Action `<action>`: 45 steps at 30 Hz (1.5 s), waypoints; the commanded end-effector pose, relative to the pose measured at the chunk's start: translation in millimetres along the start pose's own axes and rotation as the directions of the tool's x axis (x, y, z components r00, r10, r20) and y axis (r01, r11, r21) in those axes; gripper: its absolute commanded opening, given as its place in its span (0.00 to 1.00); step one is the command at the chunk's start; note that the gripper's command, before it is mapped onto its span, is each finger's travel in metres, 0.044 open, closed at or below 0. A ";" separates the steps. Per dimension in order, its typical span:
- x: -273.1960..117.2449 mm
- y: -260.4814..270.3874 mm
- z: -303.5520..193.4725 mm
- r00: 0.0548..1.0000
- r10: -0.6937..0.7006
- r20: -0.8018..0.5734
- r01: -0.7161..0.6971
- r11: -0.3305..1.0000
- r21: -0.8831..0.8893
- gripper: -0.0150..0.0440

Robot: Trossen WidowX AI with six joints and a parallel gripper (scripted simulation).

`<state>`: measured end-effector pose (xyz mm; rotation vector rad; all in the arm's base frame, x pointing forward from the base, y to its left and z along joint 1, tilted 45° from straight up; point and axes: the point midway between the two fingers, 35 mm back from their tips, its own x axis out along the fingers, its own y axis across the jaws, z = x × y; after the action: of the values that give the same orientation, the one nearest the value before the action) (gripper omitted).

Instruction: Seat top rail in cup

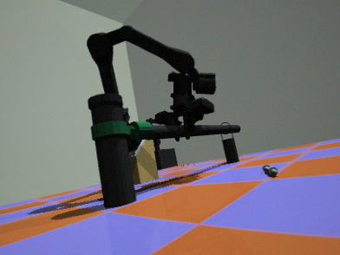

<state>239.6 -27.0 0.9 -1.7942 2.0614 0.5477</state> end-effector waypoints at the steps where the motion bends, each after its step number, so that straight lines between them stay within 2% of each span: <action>1: -1.9 -1.1 -6.5 1.000 -0.012 -0.014 0.012 1.000 -0.001 0.25; 45: -0.8 -0.7 -1.3 1.000 -0.001 -0.004 0.001 1.000 -0.002 0.25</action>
<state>239.6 -27.0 0.7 -1.7924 2.0611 0.5493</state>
